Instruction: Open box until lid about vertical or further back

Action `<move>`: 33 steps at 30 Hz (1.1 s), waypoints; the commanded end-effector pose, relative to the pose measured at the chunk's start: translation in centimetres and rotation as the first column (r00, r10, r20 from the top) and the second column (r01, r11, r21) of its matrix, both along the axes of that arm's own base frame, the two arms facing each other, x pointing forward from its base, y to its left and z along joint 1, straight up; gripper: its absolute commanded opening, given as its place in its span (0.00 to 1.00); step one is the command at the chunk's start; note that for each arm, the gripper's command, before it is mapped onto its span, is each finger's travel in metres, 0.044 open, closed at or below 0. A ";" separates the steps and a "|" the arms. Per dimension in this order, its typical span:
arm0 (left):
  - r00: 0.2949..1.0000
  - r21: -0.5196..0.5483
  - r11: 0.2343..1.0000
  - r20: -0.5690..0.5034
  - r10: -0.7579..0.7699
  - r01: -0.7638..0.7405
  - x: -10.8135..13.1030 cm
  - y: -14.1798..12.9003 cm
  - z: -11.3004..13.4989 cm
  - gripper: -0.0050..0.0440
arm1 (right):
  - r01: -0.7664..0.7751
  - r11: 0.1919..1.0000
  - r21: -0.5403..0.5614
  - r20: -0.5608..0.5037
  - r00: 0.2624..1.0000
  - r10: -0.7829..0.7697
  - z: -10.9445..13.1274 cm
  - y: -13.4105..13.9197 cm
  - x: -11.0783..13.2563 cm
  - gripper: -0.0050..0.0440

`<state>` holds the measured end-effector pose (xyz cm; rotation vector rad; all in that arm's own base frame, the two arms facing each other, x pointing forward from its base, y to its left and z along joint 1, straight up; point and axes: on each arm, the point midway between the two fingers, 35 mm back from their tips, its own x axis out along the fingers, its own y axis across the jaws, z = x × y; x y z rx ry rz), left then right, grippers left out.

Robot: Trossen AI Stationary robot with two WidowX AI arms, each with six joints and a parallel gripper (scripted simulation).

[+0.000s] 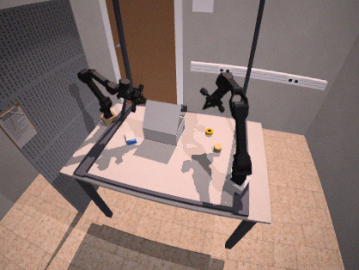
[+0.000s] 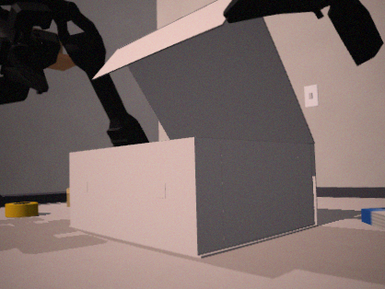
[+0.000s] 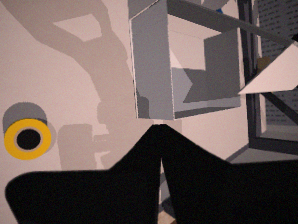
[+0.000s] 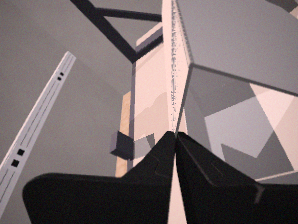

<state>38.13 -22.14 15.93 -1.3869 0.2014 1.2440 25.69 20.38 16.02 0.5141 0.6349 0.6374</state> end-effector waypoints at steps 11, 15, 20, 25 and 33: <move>0.999 0.000 0.999 -0.006 0.032 -0.032 0.2 0.1 -4.4 0.35 | -0.001 1.000 0.013 0.023 1.000 0.000 0.9 0.1 0.2 0.11; 0.999 0.003 0.999 -0.009 0.036 -0.036 0.1 0.1 -6.2 0.54 | -0.001 1.000 0.013 0.023 1.000 0.000 0.9 0.1 0.2 0.11; 0.999 -0.015 0.999 0.009 0.034 -0.034 0.2 0.0 -5.3 0.79 | -0.001 1.000 0.013 0.023 1.000 0.000 0.9 0.1 0.2 0.11; 0.999 -0.015 0.999 0.009 0.034 -0.034 0.2 0.0 -5.3 1.00 | -0.001 1.000 0.013 0.023 1.000 0.000 0.9 0.1 0.2 0.11; 0.999 -0.019 0.999 0.013 0.032 -0.032 0.4 0.0 -5.0 1.00 | -0.001 1.000 0.013 0.023 1.000 0.000 0.9 0.1 0.2 0.11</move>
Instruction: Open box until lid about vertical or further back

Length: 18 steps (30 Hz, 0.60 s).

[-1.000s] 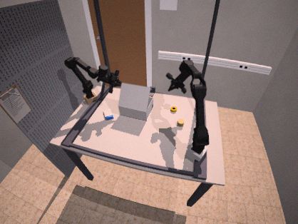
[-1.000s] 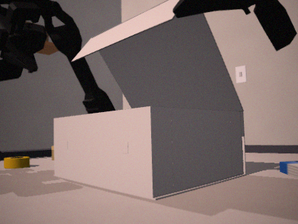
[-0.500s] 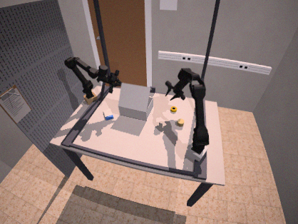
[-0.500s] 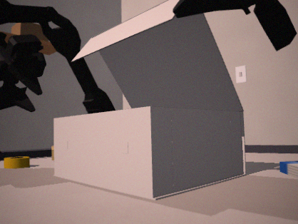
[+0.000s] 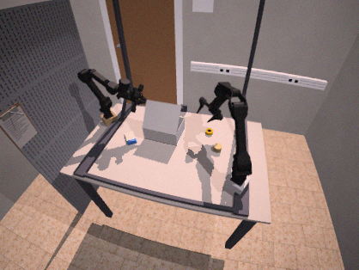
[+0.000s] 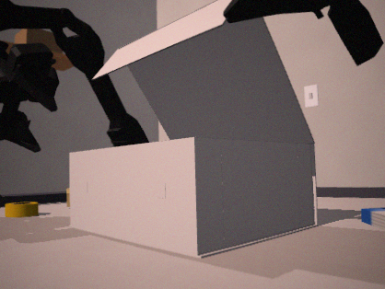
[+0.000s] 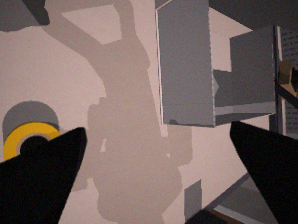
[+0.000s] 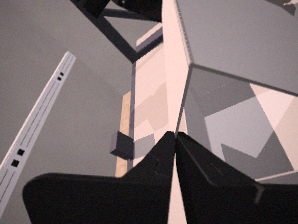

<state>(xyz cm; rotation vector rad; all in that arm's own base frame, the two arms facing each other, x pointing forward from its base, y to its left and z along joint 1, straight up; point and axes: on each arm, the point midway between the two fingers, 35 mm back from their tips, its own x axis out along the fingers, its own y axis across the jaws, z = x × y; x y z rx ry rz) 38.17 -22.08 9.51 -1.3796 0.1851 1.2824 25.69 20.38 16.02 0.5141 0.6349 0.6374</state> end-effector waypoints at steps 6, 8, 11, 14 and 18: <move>1.000 -0.013 1.000 0.019 -0.008 0.008 1.3 0.1 0.7 0.90 | -0.001 1.000 0.013 0.023 1.000 0.000 0.9 0.1 0.2 0.11; 1.000 -0.013 1.000 0.017 -0.010 0.010 1.5 0.2 0.7 0.80 | -0.001 1.000 0.013 0.023 1.000 0.000 0.9 0.1 0.2 0.11; 1.000 -0.013 1.000 0.016 -0.011 0.012 1.6 0.2 0.7 0.76 | -0.001 1.000 0.013 0.023 1.000 0.000 0.9 0.1 0.2 0.11; 1.000 -0.013 1.000 0.016 -0.015 0.015 2.0 0.3 0.7 0.61 | -0.001 1.000 0.013 0.023 1.000 0.000 0.9 0.1 0.2 0.11; 1.000 -0.011 1.000 0.014 -0.020 0.020 2.5 0.5 0.7 0.41 | -0.001 1.000 0.013 0.023 1.000 0.000 0.9 0.1 0.2 0.11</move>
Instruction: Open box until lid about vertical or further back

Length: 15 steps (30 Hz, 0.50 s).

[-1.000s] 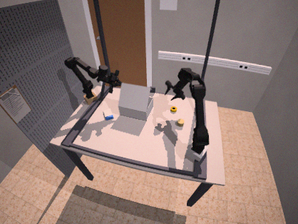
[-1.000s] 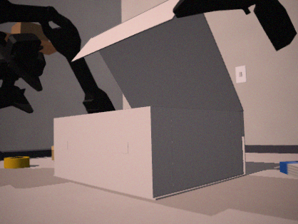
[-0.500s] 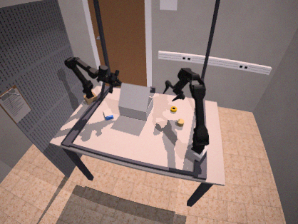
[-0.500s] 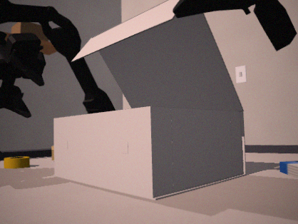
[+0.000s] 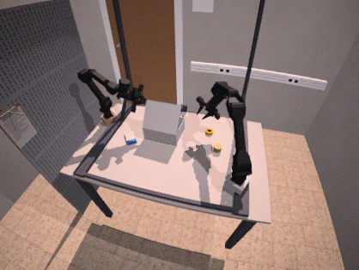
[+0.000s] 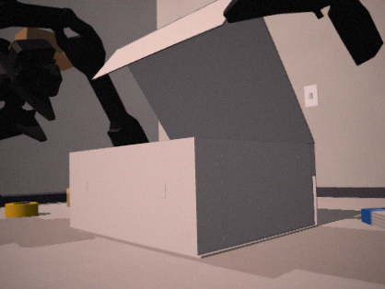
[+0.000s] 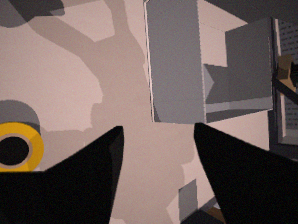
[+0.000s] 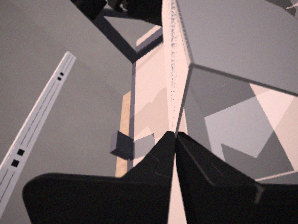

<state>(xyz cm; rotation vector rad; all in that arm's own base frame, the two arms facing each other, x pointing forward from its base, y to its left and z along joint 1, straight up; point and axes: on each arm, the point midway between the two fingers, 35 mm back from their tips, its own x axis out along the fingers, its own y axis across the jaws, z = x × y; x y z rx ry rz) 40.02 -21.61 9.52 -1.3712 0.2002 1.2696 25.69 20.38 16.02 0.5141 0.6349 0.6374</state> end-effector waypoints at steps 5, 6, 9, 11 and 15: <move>1.000 -0.011 1.000 0.017 -0.007 0.008 1.3 0.2 0.7 0.22 | -0.001 1.000 0.013 0.023 1.000 0.000 0.9 0.1 0.2 0.11; 1.000 -0.011 1.000 0.017 -0.009 0.009 1.5 0.3 0.7 0.22 | -0.001 1.000 0.013 0.023 1.000 0.000 0.9 0.1 0.2 0.11; 1.000 -0.010 1.000 0.016 -0.011 0.011 1.7 0.4 0.7 0.22 | -0.001 1.000 0.013 0.023 1.000 0.000 0.9 0.1 0.2 0.11; 1.000 -0.010 1.000 0.014 -0.012 0.012 1.8 0.4 0.7 0.22 | -0.001 1.000 0.013 0.023 1.000 0.000 0.9 0.1 0.2 0.11; 1.000 -0.008 1.000 0.015 -0.017 0.017 2.4 0.6 0.7 0.22 | -0.001 1.000 0.013 0.023 1.000 0.000 0.9 0.1 0.2 0.11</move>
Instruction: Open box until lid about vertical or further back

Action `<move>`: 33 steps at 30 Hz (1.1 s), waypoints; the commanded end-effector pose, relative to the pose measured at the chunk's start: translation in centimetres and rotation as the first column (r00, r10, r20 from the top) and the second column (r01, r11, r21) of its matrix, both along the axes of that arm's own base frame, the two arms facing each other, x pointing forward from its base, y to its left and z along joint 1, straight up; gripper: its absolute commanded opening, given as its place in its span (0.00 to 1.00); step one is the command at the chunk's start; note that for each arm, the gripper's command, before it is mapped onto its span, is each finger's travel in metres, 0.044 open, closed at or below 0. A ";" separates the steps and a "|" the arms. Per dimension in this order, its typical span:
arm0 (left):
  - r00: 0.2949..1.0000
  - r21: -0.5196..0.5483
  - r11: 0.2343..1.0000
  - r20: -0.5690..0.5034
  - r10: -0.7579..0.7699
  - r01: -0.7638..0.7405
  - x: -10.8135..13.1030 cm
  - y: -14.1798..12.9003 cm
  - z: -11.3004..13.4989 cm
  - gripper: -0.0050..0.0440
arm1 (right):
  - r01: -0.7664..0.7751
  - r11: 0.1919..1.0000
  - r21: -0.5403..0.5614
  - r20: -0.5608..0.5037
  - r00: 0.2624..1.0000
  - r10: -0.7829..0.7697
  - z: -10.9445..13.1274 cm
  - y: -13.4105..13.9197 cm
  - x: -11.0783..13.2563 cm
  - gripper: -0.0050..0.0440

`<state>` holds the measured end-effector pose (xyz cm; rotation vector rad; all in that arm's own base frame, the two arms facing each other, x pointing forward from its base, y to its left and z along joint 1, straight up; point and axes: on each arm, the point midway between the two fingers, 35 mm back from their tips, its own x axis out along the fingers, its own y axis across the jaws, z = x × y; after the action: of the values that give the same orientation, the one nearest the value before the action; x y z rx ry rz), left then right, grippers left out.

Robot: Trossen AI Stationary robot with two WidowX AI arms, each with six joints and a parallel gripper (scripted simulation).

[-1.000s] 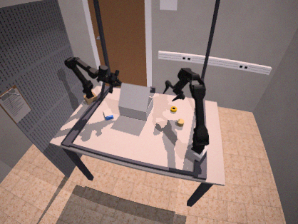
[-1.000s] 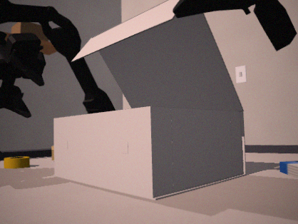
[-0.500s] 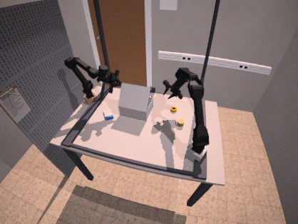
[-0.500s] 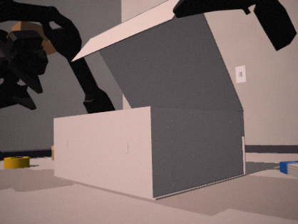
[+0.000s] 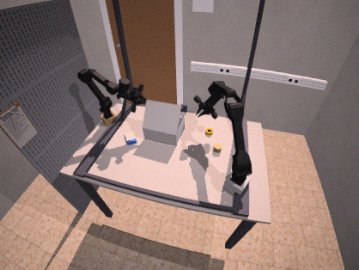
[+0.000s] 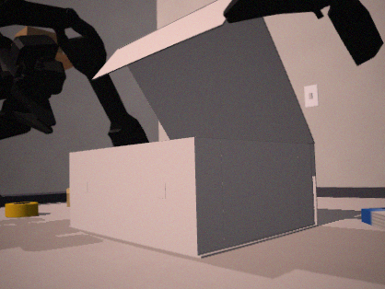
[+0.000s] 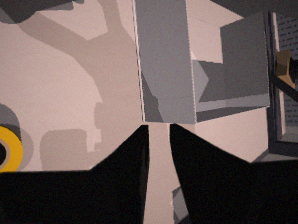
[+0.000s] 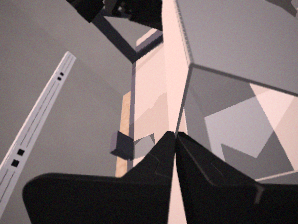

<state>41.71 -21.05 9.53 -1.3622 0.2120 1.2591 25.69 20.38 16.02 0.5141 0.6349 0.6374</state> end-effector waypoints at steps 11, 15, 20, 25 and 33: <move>1.000 -0.007 1.000 0.017 -0.013 0.014 1.9 0.6 0.7 0.22 | -0.001 1.000 0.013 0.023 1.000 0.000 0.9 0.1 0.2 0.11; 1.000 -0.006 1.000 0.016 -0.017 0.017 2.3 0.7 0.8 0.22 | -0.001 1.000 0.013 0.023 1.000 0.000 0.9 0.1 0.2 0.11; 1.000 -0.003 1.000 0.015 -0.023 0.023 2.9 1.0 0.8 0.22 | -0.001 1.000 0.013 0.023 1.000 0.000 0.9 0.1 0.2 0.11; 0.999 0.000 1.000 0.015 -0.029 0.029 3.6 1.3 0.8 0.22 | -0.001 1.000 0.013 0.023 1.000 0.000 0.9 0.1 0.2 0.11; 0.999 0.003 0.999 0.014 -0.036 0.036 4.3 1.7 0.8 0.22 | -0.001 1.000 0.013 0.023 1.000 0.000 0.9 0.1 0.2 0.11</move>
<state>45.37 -19.42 9.52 -1.3379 0.2319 1.2343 25.69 20.38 16.02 0.5141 0.6349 0.6374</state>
